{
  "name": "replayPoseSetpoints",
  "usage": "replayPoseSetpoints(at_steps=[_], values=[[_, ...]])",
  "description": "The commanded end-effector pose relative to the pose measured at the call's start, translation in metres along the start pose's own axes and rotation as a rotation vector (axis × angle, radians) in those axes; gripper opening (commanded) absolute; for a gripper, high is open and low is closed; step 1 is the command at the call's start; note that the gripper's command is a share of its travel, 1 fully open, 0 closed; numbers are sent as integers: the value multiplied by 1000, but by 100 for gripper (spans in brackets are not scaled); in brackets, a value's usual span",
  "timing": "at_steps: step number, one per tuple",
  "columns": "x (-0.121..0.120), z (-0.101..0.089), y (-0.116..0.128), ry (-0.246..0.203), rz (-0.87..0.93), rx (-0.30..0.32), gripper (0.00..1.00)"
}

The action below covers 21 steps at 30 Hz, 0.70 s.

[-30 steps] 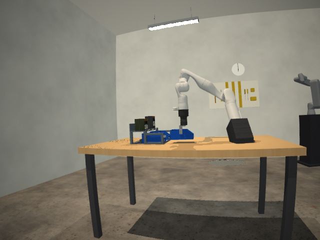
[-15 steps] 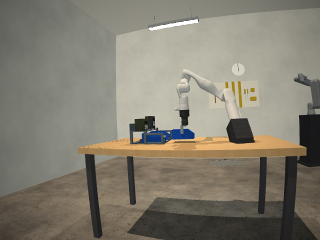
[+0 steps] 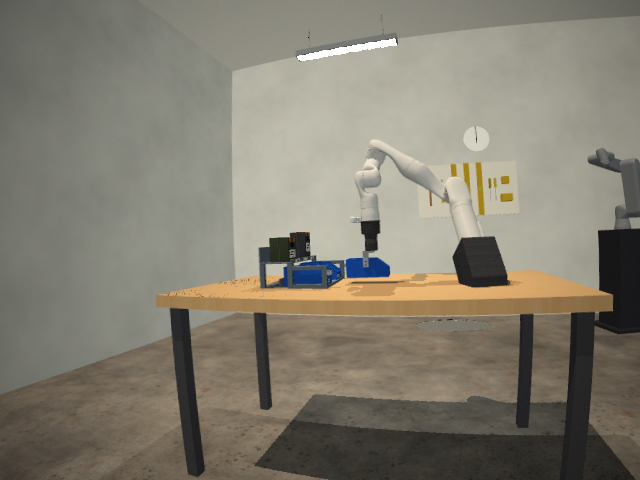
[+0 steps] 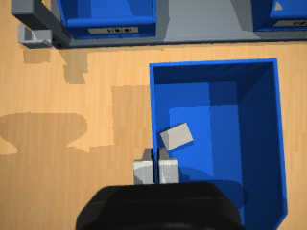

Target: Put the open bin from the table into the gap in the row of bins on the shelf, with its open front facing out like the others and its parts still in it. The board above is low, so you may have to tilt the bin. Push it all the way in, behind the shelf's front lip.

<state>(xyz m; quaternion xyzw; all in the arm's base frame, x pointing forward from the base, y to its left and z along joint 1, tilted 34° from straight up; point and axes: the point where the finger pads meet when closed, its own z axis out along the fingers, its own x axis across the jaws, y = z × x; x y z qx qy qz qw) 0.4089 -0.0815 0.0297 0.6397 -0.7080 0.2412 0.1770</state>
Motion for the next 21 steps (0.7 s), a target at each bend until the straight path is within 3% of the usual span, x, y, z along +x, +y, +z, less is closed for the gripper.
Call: replayPoseSetpoints(at_steps=[1, 21], values=[[9, -1, -3, -5, 2, 7, 0], [25, 0, -2, -5, 2, 7, 0]])
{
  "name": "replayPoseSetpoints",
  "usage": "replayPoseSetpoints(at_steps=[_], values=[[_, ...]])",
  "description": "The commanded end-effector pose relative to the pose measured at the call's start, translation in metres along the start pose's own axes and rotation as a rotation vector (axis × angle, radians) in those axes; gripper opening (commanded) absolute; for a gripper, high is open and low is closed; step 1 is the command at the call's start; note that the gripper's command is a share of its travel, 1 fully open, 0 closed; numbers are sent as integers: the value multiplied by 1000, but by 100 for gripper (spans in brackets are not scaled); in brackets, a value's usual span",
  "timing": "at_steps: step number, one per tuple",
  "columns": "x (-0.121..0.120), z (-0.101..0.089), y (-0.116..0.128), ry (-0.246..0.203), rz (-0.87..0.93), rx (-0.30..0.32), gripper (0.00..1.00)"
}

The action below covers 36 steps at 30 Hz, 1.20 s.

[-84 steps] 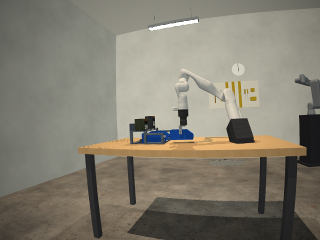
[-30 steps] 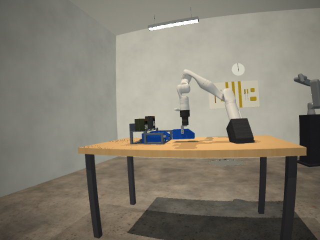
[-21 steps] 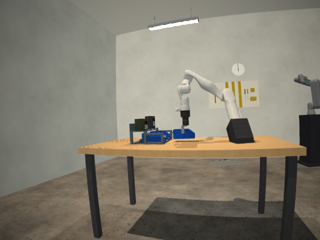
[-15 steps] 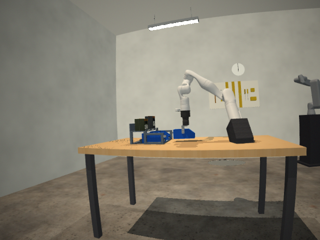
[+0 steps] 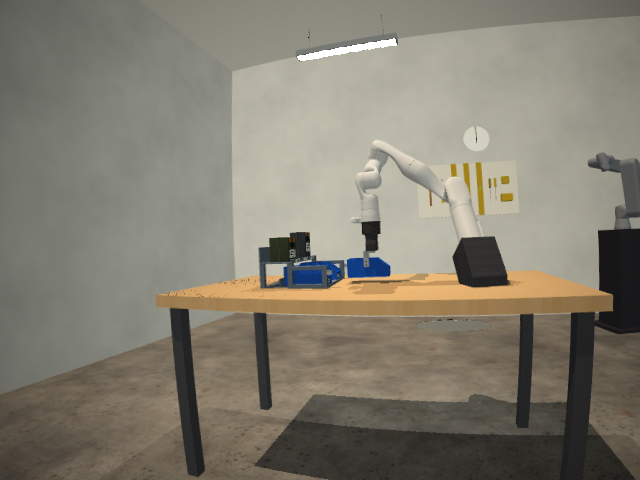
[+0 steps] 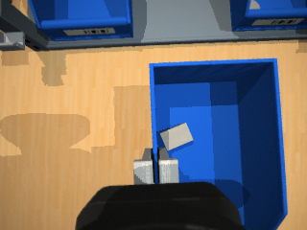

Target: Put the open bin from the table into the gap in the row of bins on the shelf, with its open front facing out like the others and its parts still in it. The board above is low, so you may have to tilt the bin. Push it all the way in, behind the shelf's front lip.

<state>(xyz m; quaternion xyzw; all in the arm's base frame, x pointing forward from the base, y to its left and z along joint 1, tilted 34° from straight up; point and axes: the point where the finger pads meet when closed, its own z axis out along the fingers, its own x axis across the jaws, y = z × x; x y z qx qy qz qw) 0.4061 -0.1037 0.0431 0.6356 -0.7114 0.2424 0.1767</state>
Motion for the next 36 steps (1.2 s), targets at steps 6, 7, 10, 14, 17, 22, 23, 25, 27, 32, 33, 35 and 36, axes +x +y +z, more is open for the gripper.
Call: replayPoseSetpoints(at_steps=[6, 7, 10, 14, 17, 22, 23, 25, 27, 32, 33, 35, 36], values=[[-2, -1, -3, -12, -10, 11, 0], [-3, -1, -3, -12, -11, 11, 0], [-3, -1, -3, -14, -11, 12, 0], [-3, -1, -3, -14, -12, 13, 0], [-4, -1, -3, -15, -12, 13, 0], [-4, -1, -4, -17, -13, 14, 0], [-4, -1, -4, -17, -13, 14, 0], [-4, -1, -4, -17, -13, 15, 0], [-4, -1, -4, -18, -13, 15, 0], [-5, -1, -4, -18, -13, 15, 0], [-5, -1, -4, -18, -13, 15, 0], [-5, -1, -4, -18, -14, 15, 0], [-5, -1, -4, -18, -14, 15, 0]])
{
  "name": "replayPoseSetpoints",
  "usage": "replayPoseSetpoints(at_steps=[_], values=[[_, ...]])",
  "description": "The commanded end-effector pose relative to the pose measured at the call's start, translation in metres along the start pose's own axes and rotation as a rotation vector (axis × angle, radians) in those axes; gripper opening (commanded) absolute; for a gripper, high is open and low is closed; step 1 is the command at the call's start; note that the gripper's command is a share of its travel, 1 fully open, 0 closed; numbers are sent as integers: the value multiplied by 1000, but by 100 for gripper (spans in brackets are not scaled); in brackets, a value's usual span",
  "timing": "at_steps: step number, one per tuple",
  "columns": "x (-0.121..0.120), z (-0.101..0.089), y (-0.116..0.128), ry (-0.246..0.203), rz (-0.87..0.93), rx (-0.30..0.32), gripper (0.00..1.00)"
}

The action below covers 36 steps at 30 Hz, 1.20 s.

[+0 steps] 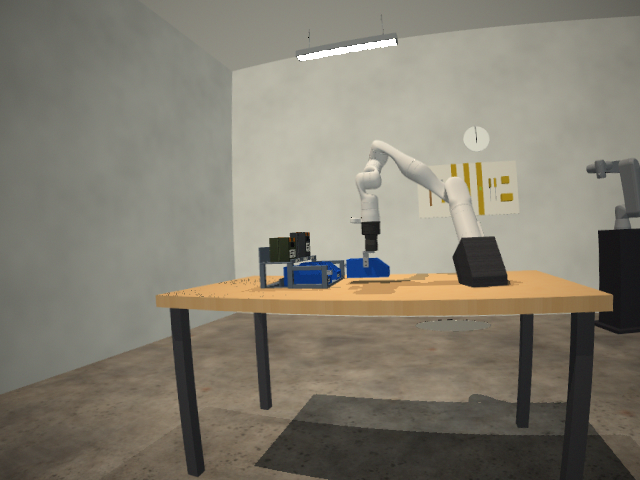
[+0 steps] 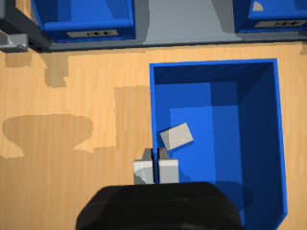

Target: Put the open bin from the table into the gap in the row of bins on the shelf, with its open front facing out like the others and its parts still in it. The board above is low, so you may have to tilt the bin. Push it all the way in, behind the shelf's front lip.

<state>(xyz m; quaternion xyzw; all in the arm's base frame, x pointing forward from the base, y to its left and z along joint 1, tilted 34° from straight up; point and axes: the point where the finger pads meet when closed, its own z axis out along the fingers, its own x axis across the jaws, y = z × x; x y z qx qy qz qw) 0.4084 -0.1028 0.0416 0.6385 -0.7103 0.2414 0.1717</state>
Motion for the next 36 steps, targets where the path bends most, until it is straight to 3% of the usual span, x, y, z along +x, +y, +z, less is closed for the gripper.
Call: replayPoseSetpoints(at_steps=[1, 22, 36], values=[[-3, -2, -2, -9, -10, 9, 0], [-3, -2, -3, -10, -10, 10, 0], [-4, -3, -25, -11, -6, 14, 0]])
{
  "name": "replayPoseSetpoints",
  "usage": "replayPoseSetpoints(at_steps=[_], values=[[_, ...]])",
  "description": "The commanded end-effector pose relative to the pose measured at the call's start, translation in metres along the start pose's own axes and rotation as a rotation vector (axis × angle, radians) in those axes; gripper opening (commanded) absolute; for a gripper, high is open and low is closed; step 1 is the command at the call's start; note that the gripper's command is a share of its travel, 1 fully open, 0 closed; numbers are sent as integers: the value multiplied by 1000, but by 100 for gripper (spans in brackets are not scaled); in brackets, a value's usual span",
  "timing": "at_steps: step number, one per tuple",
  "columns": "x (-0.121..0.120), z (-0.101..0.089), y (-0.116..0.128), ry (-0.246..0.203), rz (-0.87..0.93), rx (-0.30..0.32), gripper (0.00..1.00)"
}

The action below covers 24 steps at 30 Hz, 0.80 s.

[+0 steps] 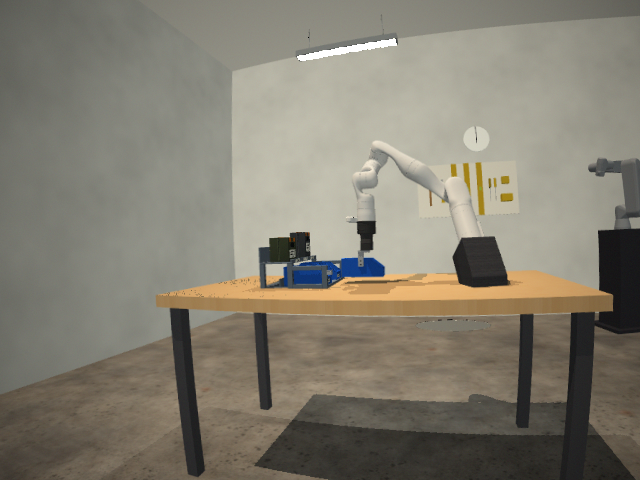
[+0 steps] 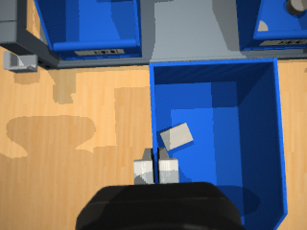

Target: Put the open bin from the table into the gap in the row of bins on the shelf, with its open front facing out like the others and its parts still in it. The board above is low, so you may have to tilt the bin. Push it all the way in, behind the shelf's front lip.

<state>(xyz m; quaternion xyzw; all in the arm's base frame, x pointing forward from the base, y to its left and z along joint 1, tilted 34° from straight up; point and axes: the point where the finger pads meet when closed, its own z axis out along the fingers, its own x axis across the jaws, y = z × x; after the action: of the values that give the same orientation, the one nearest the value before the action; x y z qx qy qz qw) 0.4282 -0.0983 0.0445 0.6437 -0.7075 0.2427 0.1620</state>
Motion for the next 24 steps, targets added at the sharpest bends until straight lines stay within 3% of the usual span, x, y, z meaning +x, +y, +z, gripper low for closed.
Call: replayPoseSetpoints(at_steps=[1, 13, 24], values=[[1, 0, -8, 2, 0, -3, 0], [1, 0, -26, 3, 0, -2, 0], [3, 2, -23, 10, 0, -11, 0]])
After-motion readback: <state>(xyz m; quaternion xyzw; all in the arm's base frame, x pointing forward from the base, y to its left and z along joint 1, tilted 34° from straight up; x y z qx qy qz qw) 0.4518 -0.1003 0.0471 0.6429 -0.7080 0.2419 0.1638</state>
